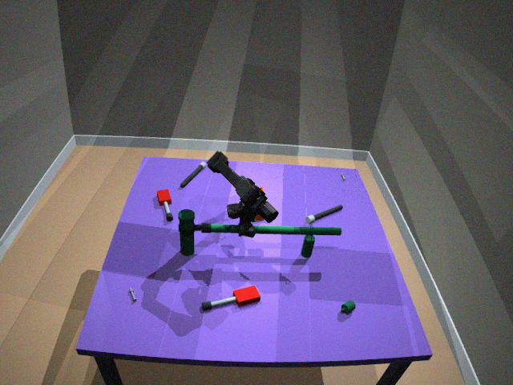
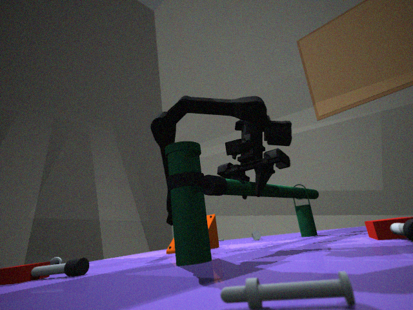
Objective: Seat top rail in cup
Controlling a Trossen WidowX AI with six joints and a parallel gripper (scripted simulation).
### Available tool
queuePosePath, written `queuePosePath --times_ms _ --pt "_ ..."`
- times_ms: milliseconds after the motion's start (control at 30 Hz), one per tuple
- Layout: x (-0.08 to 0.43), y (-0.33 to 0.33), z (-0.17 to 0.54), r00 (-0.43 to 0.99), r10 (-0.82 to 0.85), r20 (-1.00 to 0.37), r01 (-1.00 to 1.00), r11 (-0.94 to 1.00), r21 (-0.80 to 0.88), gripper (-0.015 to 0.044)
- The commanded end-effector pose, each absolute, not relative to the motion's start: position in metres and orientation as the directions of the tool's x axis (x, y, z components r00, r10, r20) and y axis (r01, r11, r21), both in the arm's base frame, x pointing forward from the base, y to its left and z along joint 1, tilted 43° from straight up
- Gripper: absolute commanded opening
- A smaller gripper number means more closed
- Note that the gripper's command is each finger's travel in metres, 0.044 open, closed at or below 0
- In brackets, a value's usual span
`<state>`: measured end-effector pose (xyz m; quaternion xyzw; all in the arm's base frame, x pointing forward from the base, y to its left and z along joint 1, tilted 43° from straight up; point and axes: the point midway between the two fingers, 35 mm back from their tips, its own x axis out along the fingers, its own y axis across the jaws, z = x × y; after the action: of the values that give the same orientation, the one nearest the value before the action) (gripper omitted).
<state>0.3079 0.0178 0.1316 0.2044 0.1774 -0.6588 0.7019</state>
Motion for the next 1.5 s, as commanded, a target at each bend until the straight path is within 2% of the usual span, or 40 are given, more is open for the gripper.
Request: queuePosePath --times_ms 0,1467 --pt "0.3082 0.016 0.1348 0.076 -0.856 -0.512 0.997 0.054 0.058 0.0" --pt "0.3099 0.0154 0.1349 0.071 -0.854 -0.516 0.997 0.054 0.049 0.0"
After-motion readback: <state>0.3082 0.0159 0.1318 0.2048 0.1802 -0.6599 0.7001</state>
